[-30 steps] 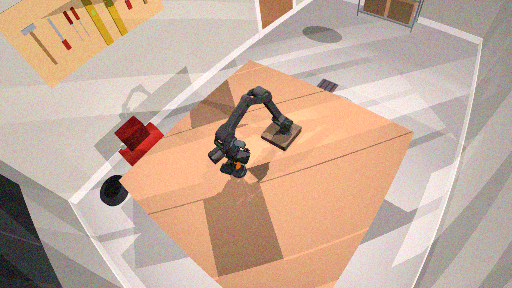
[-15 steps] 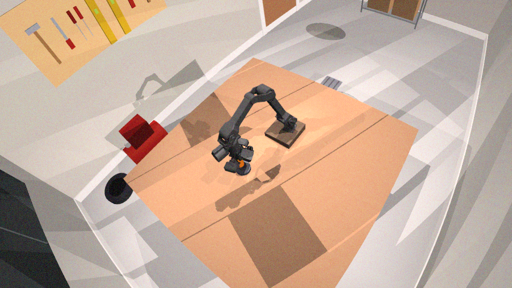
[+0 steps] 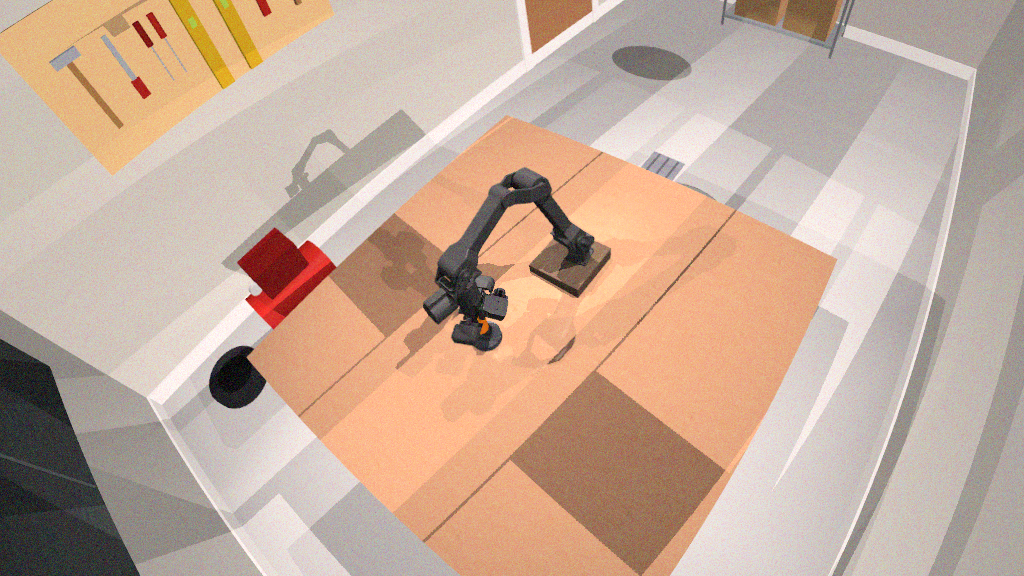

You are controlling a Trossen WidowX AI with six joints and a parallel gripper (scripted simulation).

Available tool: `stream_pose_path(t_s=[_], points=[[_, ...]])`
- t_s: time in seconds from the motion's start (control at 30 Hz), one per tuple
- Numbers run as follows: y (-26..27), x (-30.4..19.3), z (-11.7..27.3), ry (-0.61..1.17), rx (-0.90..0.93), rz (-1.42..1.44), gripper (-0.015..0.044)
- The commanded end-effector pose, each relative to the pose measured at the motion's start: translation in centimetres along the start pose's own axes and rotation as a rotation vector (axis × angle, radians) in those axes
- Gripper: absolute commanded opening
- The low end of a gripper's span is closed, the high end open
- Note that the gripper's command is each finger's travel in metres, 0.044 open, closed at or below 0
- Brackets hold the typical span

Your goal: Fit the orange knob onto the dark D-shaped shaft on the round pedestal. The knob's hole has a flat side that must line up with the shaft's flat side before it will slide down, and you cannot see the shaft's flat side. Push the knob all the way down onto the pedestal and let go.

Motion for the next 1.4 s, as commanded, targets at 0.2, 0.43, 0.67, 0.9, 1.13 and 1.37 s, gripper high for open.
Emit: stream_pose_path(t_s=[0.2,0.43,0.67,0.9,1.13,1.37], points=[[0.26,0.41,0.16,0.005,-0.007,0.097,0.0000],[0.34,0.53,-0.21,0.005,-0.007,0.097,0.0000],[0.25,0.40,-0.26,0.005,-0.007,0.097,0.0000],[0.25,0.40,-0.26,0.005,-0.007,0.097,0.0000],[0.17,0.27,0.18,0.005,-0.007,0.106,0.0000],[0.04,0.06,0.40,0.006,-0.006,0.306,0.0000]])
Point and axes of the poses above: the point midway between the two fingers, 35 mm back from their tips, its own z axis back along the fingers, its own y axis across the jaws, x = y × z, the point moved 10 cm from there along z, back along the fingers, and after that the axes turned 15 degrees about z, right-handed, at the moved point
